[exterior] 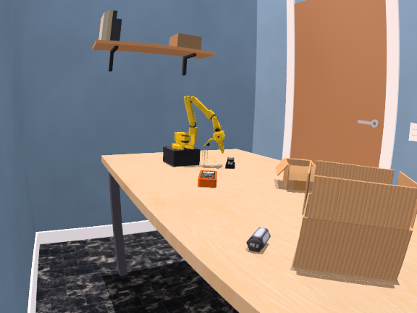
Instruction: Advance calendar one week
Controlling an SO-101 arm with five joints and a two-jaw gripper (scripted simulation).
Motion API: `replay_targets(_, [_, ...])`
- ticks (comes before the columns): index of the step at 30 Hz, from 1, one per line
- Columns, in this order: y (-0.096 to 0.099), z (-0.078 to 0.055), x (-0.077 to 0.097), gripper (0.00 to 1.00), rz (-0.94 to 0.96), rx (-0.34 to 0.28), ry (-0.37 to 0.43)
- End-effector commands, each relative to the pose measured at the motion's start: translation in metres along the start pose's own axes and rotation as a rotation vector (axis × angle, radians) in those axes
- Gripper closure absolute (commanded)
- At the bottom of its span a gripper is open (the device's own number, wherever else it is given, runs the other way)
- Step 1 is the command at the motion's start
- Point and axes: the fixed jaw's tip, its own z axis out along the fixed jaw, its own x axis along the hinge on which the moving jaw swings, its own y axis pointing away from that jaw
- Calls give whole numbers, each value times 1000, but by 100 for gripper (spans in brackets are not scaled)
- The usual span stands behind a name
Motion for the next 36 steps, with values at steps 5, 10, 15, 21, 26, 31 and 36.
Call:
replay_targets(5, [-2,-7,6,69,-19,8,49])
replay_targets(10, [-4,-22,24,68,-19,17,176])
replay_targets(15, [-5,-34,37,67,-19,23,269])
replay_targets(21, [-6,-58,55,66,-18,34,426])
replay_targets(26, [-7,-67,61,65,-18,38,483])
replay_targets(31, [-7,-68,61,65,-18,38,487])
replay_targets(36, [-7,-68,61,65,-10,40,485])
